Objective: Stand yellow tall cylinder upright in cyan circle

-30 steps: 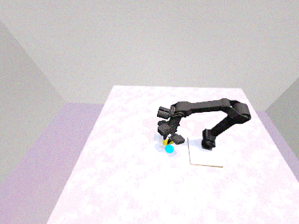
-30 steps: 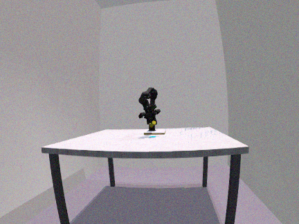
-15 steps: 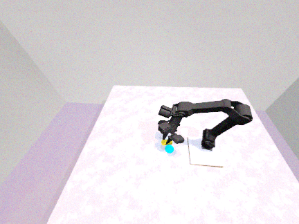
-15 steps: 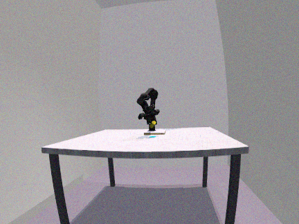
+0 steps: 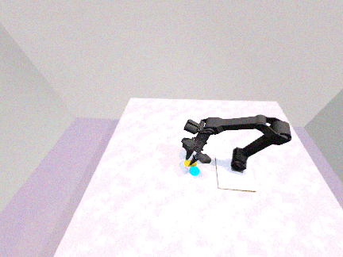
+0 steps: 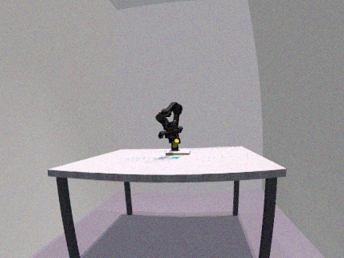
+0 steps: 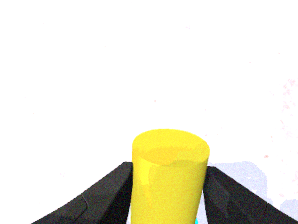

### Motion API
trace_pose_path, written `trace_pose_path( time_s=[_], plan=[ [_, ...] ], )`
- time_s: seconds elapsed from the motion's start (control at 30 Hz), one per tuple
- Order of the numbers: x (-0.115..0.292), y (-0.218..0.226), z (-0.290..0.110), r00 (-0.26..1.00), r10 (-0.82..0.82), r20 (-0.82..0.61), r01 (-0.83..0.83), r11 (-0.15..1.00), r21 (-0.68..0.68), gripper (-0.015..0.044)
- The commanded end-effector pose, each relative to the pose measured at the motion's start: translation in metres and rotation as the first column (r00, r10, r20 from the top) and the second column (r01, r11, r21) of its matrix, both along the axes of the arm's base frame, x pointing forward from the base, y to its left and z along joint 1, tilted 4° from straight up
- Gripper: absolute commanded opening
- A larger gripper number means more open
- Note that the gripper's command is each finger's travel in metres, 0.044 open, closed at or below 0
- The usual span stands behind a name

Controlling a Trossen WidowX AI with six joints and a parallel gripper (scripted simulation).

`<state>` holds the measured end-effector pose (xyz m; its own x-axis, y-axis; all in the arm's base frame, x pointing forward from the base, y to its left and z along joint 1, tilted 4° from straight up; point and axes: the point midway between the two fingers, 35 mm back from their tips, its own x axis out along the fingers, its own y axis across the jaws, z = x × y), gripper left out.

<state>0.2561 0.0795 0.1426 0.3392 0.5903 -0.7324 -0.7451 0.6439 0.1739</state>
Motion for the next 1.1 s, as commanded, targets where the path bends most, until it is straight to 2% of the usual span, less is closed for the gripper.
trace_pose_path(
  time_s=[0.0, 1.07],
  plan=[
    [0.0, -0.0007, 0.0014, 1.0, -0.002, 0.027, 0.001, 1.0, 0.028, 0.0105],
    [0.0007, -0.0087, 0.0038, 0.986, -0.037, 0.166, 0.003, 0.979, 0.202, 0.0105]
  ],
)
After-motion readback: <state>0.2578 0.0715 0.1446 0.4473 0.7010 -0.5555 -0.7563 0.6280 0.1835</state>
